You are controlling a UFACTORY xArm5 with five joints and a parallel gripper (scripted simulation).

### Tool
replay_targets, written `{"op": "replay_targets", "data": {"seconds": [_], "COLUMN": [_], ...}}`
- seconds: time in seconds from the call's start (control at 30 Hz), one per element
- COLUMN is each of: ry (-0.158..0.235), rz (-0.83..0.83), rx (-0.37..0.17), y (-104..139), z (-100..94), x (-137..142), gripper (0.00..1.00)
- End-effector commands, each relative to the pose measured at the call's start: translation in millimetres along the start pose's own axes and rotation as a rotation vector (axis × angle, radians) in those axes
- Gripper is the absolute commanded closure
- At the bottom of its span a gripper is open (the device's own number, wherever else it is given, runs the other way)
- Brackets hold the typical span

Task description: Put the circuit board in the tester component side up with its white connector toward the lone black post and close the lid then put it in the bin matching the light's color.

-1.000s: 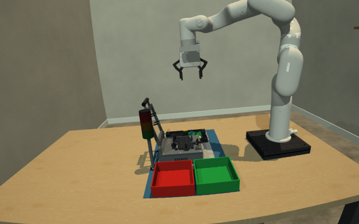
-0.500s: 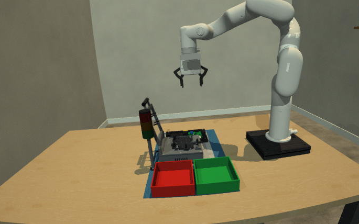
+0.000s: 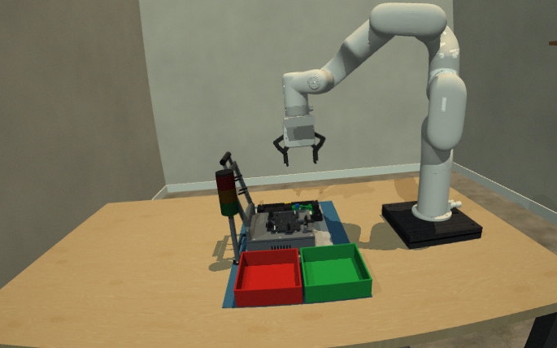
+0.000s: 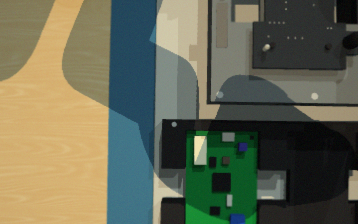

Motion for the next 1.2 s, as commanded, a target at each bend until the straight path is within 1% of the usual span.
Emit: {"op": "replay_targets", "data": {"seconds": [0.0,0.2,0.3,0.4,0.47,0.67,1.17], "ry": [0.013,0.013,0.013,0.013,0.013,0.013,0.013], "rz": [0.0,0.0,0.0,0.0,0.0,0.0,0.0], "rx": [-0.002,-0.002,-0.002,-0.002,-0.002,-0.002,-0.002], "y": [1.1,1.5,1.6,1.7,1.7,1.8,1.8], "z": [33.4,75.8,91.8,103.5,103.5,114.4,116.3], "x": [5.4,5.9,6.1,6.3,6.3,6.4,6.4], "gripper": [0.0,0.0,0.0,0.0,0.0,0.0,0.0]}}
Point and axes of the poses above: the point where the finger pads meet when closed, its own z axis out along the fingers, its own x axis across the jaws, y = z × x, the point moved 6 cm from there along -z, back along the fingers, and after that the axes turned 11 degrees about z, right-handed, at the moved point
